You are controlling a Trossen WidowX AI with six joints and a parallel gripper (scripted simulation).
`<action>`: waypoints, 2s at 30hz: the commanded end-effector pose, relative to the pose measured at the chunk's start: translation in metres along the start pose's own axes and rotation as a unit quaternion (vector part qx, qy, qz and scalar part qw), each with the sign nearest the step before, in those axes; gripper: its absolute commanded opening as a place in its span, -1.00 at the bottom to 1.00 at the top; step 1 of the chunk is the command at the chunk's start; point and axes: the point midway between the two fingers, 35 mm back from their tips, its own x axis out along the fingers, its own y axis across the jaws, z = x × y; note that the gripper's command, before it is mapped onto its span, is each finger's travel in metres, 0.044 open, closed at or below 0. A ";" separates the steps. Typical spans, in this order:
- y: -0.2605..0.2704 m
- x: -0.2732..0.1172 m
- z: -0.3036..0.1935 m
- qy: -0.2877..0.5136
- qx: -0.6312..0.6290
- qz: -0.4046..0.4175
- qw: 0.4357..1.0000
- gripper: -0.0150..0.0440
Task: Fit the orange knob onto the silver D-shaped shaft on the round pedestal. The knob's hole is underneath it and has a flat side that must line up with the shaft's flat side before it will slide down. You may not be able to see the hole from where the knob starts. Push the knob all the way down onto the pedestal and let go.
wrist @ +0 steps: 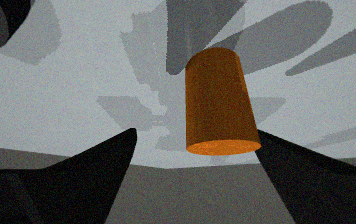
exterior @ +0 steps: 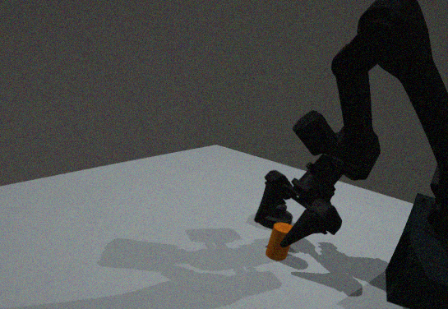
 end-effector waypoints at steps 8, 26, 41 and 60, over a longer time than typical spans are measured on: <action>-0.007 -0.046 -0.048 0.014 -0.019 -0.002 1.000 1.00; -0.001 -0.048 -0.052 -0.117 0.007 0.019 0.993 1.00; -0.013 -0.070 -0.059 -0.349 -0.005 0.000 0.937 1.00; -0.012 -0.067 -0.061 -0.302 -0.475 -0.176 0.808 1.00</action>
